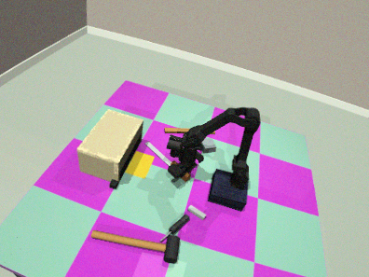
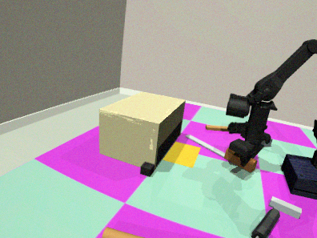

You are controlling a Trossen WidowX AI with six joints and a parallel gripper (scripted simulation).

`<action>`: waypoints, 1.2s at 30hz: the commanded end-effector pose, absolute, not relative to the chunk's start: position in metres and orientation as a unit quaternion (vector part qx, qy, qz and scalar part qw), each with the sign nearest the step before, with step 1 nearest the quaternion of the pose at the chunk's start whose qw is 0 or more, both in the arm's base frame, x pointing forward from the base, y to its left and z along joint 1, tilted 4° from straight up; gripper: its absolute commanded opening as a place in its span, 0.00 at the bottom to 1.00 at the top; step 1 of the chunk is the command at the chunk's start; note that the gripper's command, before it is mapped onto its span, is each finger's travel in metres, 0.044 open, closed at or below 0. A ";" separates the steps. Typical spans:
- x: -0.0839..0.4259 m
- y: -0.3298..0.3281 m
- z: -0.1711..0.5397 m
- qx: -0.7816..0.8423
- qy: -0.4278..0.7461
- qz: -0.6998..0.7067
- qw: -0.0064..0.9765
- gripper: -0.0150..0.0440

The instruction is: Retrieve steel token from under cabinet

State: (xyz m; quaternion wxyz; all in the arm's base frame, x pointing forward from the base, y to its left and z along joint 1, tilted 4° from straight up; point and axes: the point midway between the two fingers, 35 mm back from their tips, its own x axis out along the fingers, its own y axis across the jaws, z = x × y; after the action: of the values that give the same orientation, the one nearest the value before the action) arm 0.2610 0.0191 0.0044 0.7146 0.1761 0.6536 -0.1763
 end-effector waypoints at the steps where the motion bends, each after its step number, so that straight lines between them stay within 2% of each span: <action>1: 0.261 0.014 0.005 0.175 0.652 -0.176 0.716 0.25; 36: 0.257 -0.020 0.005 0.174 0.652 -0.177 0.716 0.25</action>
State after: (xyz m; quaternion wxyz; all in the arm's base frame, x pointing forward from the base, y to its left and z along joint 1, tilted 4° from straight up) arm 0.2571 -0.0164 0.0049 0.7150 0.1750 0.6531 -0.1777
